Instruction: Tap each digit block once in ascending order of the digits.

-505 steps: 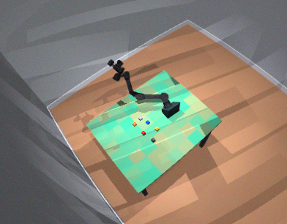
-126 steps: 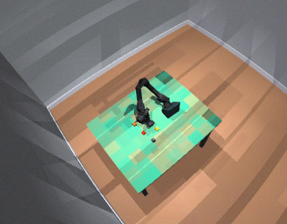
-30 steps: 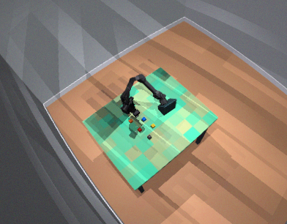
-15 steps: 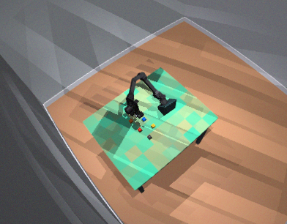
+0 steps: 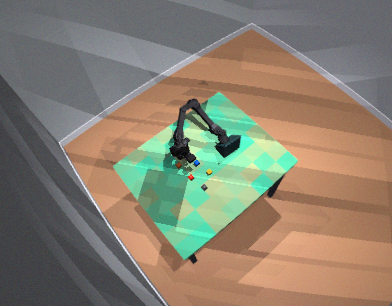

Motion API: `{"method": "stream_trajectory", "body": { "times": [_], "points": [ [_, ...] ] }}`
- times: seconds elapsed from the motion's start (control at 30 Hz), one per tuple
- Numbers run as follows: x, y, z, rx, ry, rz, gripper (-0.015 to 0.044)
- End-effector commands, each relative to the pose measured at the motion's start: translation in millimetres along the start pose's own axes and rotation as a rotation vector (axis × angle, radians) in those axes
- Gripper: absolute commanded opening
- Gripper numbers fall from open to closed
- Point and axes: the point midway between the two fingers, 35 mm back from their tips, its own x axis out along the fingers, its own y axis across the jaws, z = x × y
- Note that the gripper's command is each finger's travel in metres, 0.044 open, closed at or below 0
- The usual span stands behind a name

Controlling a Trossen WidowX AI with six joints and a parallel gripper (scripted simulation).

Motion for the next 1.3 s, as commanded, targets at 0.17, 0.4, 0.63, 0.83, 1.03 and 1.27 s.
{"method": "stream_trajectory", "body": {
  "times": [0.17,0.4,0.63,0.83,1.03,1.27],
  "points": [
    [13,0,-2,-0.009,0.004,-0.005,0.0020],
    [-8,1,-1,-0.007,0.002,-0.002,0.0020],
    [-40,2,1,-0.010,0.003,0.003,0.0020],
    [-98,1,-1,-0.011,0.005,0.000,0.0020],
    [-103,78,-6,-0.017,-0.003,0.030,0.0020],
    [-100,195,-59,-0.012,0.005,0.014,0.0020]
  ]
}}
